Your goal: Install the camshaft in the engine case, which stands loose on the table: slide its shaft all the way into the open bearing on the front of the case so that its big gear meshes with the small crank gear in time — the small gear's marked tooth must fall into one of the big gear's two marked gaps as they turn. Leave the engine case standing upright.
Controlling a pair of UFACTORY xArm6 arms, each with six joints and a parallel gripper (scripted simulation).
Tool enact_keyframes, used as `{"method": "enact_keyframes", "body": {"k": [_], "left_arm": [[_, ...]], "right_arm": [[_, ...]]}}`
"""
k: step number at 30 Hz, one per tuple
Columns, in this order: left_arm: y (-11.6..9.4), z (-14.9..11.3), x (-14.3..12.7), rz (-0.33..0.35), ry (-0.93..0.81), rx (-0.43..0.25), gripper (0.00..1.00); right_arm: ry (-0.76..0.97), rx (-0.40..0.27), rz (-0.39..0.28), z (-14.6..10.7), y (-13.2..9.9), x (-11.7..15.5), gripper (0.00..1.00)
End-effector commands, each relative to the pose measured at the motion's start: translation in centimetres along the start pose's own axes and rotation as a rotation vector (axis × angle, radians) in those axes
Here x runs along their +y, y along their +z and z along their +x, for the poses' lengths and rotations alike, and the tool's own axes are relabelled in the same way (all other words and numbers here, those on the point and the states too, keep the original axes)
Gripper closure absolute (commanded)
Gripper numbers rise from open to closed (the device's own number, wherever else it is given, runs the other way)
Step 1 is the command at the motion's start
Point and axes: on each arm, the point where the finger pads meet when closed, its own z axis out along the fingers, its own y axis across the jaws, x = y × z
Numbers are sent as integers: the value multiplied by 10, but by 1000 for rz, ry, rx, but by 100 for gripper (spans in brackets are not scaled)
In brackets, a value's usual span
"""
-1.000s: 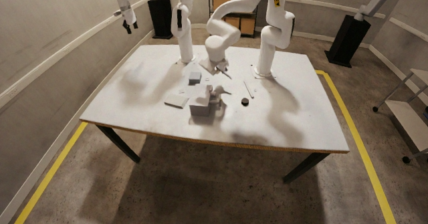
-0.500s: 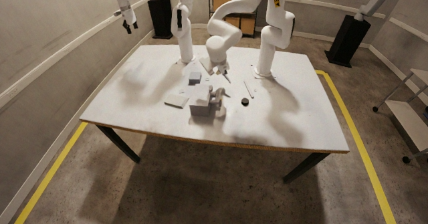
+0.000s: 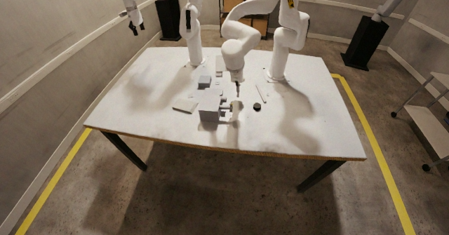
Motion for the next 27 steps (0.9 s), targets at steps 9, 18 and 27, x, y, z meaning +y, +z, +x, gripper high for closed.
{"method": "enact_keyframes", "body": {"k": [9, 18, 27], "left_arm": [[-36, -34, -46, 29, 618, -2, 91], [-50, -47, -65, 55, 998, -11, 91], [-58, -55, -76, 66, 1385, -12, 91]], "right_arm": [[0, 4, 0, 1, -2, 0, 0], [0, 4, 0, 1, -2, 0, 0], [0, 4, 0, 1, -2, 0, 0]]}}
